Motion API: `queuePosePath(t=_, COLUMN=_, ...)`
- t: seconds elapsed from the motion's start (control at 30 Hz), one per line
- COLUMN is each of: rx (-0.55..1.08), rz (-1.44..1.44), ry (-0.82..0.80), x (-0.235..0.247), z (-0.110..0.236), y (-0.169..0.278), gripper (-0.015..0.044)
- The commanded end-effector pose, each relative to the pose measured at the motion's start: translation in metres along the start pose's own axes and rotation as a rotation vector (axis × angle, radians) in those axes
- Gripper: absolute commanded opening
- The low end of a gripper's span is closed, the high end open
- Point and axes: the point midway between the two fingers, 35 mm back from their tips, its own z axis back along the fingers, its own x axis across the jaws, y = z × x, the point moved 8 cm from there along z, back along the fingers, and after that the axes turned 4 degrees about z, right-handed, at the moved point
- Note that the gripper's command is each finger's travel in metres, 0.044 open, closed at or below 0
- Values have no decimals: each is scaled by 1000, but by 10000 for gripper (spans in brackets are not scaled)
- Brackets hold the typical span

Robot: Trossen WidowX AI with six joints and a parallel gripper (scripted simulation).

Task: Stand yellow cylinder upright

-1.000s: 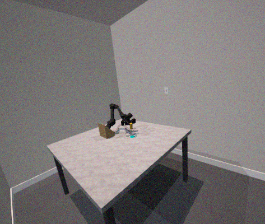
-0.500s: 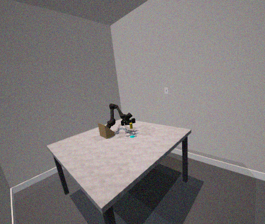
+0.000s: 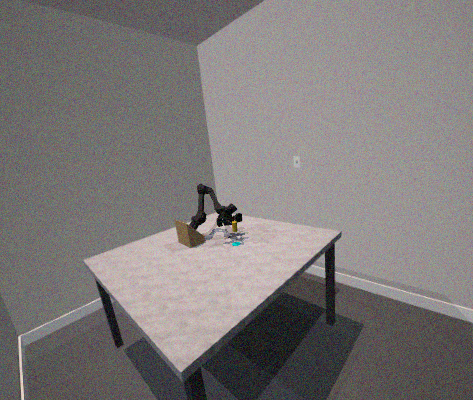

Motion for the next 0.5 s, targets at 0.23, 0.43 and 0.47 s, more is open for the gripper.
queuePosePath(t=0.23, rx=-4, rz=-8, ry=6, x=3, z=-5, y=34, gripper=105)
queuePosePath(t=0.43, rx=-5, rz=-8, ry=5, x=3, z=-5, y=54, gripper=105)
queuePosePath(t=0.47, rx=-5, rz=-8, ry=4, x=3, z=-5, y=57, gripper=105)
